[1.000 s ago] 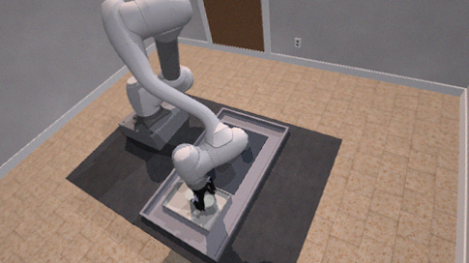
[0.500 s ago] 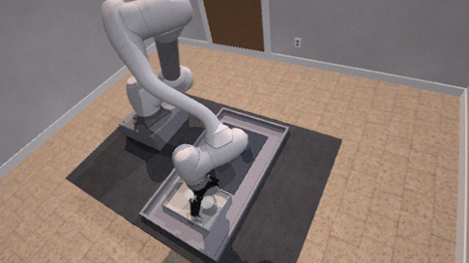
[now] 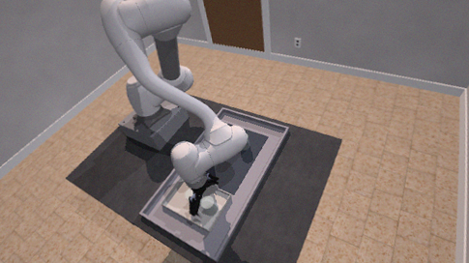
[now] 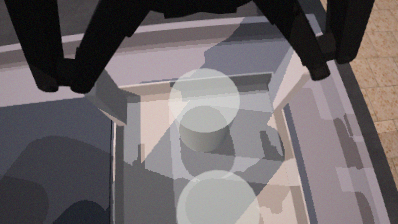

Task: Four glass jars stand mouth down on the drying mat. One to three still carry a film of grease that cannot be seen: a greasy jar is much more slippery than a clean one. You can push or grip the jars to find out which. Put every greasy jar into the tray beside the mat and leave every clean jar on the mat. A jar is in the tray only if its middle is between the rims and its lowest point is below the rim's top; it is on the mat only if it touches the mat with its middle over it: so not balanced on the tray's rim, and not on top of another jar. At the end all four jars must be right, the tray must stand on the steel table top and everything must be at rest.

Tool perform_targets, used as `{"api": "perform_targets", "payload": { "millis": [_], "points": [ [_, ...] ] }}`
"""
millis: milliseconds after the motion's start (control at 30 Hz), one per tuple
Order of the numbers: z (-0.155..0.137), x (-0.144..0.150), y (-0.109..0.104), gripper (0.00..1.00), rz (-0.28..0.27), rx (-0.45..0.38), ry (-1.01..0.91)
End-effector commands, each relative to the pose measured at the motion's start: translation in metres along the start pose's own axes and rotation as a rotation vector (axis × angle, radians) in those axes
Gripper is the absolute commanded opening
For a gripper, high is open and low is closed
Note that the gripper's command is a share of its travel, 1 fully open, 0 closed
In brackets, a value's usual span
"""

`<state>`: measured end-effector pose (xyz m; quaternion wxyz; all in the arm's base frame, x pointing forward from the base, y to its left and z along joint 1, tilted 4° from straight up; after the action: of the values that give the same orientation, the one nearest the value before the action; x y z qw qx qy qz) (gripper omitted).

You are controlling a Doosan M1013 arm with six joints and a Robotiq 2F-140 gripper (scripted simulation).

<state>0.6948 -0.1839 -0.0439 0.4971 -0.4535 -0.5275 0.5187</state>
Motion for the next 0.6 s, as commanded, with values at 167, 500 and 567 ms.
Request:
{"api": "perform_targets", "payload": {
  "millis": [167,500,567],
  "points": [
    [0.000,0.000,-0.024,1.00,0.000,0.000,0.000],
    [0.000,0.000,-0.060,1.00,0.000,0.000,0.000],
    [0.000,0.000,-0.064,1.00,0.000,0.000,0.000]
  ]
}}
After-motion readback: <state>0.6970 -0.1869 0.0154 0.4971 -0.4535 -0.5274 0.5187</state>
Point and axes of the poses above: the point where the finger pads meet when closed, its own y axis out along the fingers, its own x axis across the jaws, z = x × y, the point moved 2 cm from there along -y, back along the fingers, and after that the axes turned 6 degrees about y, right-handed, at the moved point
